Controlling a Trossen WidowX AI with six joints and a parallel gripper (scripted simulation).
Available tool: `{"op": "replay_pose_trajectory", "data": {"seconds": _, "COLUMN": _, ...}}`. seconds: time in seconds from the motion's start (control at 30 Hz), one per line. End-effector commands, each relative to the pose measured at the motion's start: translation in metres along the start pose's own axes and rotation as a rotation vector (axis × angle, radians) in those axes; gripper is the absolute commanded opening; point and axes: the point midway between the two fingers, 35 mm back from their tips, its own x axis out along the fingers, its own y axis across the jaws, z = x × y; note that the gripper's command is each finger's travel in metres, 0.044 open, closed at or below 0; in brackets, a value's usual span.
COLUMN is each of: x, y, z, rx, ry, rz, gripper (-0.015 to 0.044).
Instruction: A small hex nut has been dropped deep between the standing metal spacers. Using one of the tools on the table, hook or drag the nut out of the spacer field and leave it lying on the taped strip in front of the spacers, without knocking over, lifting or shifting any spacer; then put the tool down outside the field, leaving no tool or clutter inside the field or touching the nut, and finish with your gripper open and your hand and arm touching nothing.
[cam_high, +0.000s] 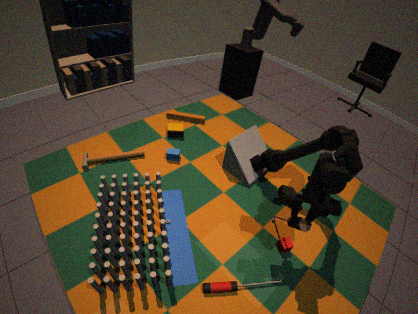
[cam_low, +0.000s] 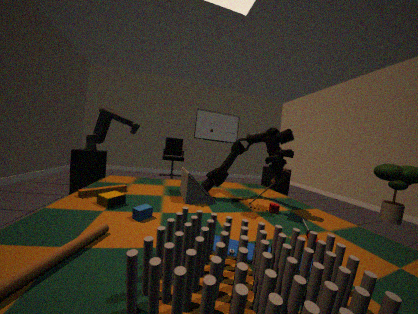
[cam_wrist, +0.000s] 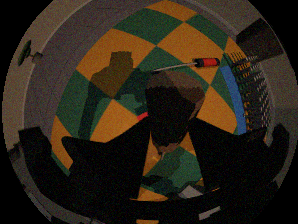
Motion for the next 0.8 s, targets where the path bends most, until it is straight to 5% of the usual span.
{"op": "replay_pose_trajectory", "data": {"seconds": 0.0, "x": -0.001, "y": 0.015, "z": 0.002, "rx": 0.128, "ry": 0.006, "rz": 0.047, "gripper": 0.0000}}
{"op": "replay_pose_trajectory", "data": {"seconds": 0.77, "x": -0.004, "y": 0.087, "z": 0.000, "rx": 0.833, "ry": 0.187, "rz": 0.252, "gripper": 0.0000}}
